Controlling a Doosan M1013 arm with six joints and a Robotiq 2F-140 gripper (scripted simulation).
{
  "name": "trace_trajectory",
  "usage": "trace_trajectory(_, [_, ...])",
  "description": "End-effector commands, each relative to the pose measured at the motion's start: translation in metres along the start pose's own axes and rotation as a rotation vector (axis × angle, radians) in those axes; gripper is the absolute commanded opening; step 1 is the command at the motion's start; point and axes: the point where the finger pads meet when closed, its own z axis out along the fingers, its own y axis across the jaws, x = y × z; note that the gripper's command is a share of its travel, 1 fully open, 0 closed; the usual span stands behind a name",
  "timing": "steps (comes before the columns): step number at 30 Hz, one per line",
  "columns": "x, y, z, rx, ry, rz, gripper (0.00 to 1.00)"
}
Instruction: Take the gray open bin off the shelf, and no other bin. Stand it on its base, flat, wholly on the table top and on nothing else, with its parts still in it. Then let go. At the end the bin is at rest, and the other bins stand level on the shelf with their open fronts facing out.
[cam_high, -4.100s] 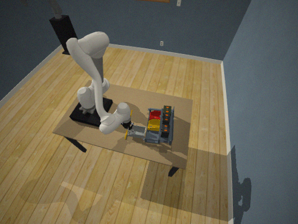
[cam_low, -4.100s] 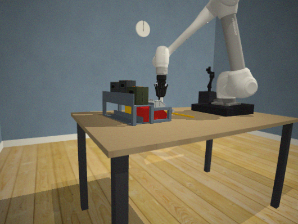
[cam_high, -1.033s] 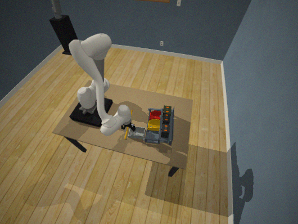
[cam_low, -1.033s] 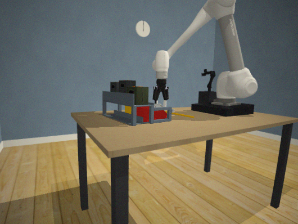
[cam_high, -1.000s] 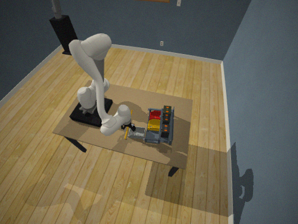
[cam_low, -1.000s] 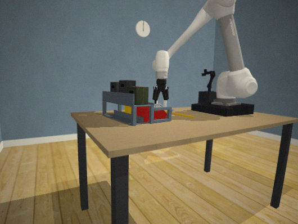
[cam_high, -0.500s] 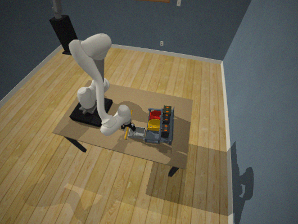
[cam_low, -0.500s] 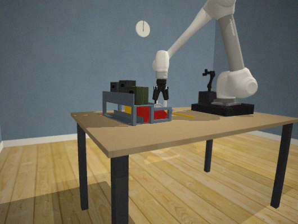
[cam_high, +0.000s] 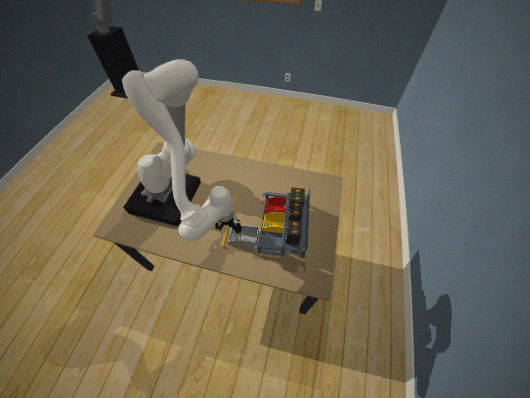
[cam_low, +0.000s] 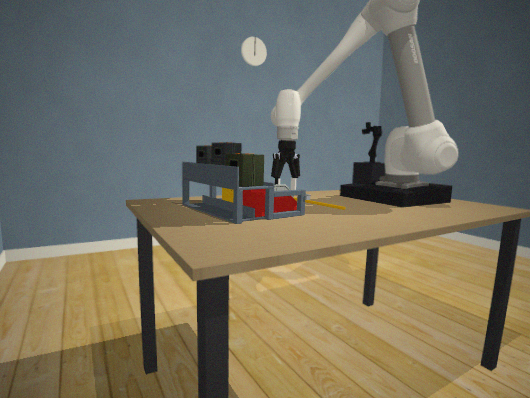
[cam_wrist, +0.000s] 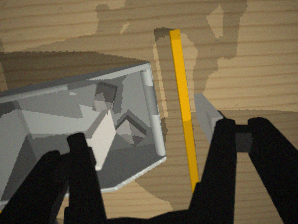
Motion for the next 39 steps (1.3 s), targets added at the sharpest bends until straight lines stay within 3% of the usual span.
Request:
trace_trajectory(1, [0.000, 0.000, 0.000, 0.000, 0.000, 0.000, 0.57])
trace_trajectory(23, [0.000, 0.000, 0.000, 0.000, 0.000, 0.000, 0.57])
trace_trajectory(28, [0.000, 0.000, -0.040, 0.001, 0.000, 0.000, 0.57])
trace_trajectory(39, [0.000, 0.000, -0.040, 0.001, 0.000, 0.000, 0.57])
